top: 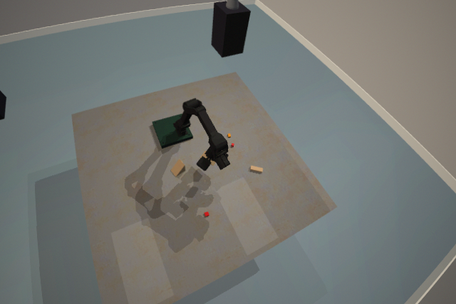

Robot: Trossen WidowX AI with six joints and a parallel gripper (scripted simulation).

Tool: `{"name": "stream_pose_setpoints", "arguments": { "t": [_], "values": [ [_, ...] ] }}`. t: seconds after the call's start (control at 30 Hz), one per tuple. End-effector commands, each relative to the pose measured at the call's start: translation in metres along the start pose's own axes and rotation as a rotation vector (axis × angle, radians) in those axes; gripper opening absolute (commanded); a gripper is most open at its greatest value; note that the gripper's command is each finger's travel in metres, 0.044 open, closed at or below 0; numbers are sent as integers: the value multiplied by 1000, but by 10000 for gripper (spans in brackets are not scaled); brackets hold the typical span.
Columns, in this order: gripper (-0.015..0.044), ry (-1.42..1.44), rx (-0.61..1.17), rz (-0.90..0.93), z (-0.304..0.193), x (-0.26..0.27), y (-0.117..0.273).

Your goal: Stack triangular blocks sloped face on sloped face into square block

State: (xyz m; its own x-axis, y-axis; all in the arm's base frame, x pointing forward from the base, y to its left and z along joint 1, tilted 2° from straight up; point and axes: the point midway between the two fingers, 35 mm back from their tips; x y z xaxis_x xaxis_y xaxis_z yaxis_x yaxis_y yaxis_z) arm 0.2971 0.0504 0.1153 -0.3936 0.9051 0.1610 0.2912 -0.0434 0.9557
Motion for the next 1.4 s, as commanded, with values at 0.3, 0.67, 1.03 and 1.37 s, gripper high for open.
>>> {"name": "stream_pose_setpoints", "arguments": {
  "t": [0.3,0.67,1.03,1.37],
  "values": [
    [0,409,-124,66,-5,-2,1],
    [0,750,-243,76,-7,-4,1],
    [0,1090,-373,38,-9,-5,1],
    [0,1319,-463,-18,-10,-7,2]
  ]
}}
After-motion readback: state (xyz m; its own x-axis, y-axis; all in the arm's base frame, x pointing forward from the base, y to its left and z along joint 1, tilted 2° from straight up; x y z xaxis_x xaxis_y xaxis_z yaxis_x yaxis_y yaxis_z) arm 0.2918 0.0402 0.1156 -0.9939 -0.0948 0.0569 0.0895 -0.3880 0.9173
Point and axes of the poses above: the point midway between the two fingers, 35 mm back from their tips, its own y axis back along the fingers, its own x axis across the jaws, z = x × y, and after that the axes turned 5 degrees about -y, right-handed
